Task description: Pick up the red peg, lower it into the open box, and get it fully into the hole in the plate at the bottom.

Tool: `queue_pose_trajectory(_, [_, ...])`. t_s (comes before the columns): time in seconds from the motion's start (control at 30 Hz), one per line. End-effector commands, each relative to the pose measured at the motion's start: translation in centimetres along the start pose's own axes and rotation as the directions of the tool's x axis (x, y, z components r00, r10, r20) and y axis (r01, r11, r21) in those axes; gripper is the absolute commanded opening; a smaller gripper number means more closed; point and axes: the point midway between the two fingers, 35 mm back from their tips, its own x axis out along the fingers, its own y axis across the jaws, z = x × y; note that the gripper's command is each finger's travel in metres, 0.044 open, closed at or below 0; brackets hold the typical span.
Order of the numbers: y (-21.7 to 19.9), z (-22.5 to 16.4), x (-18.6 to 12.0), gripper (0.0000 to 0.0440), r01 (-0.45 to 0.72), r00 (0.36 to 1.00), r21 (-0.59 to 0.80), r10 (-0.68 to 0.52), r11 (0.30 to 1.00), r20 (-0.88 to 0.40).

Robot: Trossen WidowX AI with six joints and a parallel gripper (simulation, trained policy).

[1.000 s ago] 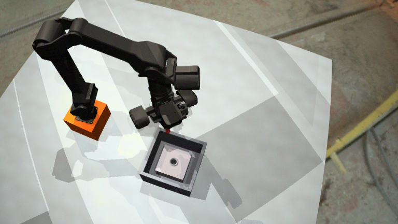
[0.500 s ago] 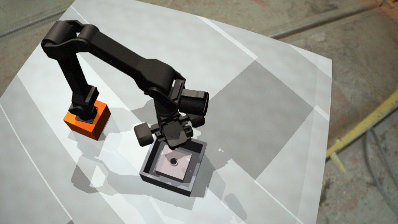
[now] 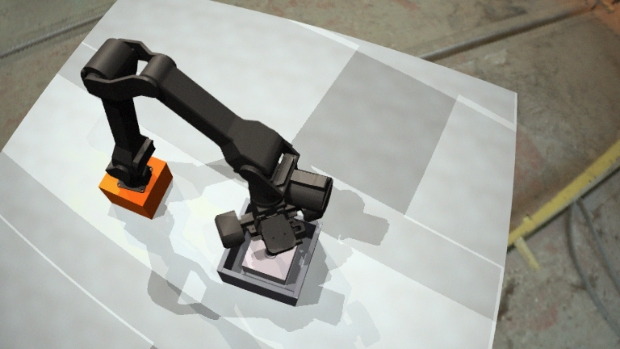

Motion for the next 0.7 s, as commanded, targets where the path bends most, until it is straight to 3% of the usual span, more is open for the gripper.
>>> queue_pose_trajectory(0.0, [-0.1,0.0,0.9,0.0012,0.009,1.0,-0.01,-0.01,1.0,-0.017])
queue_pose_trajectory(0.2, [-0.4,0.1,2.1,0.0131,0.033,0.999,-0.043,-0.035,0.999,-0.037])
queue_pose_trajectory(0.33, [0.0,0.7,2.4,0.0144,0.043,0.998,-0.057,-0.045,0.997,-0.038])
queue_pose_trajectory(0.67, [1.2,3.9,2.5,0.0361,0.042,0.999,-0.091,-0.042,0.995,0.0])
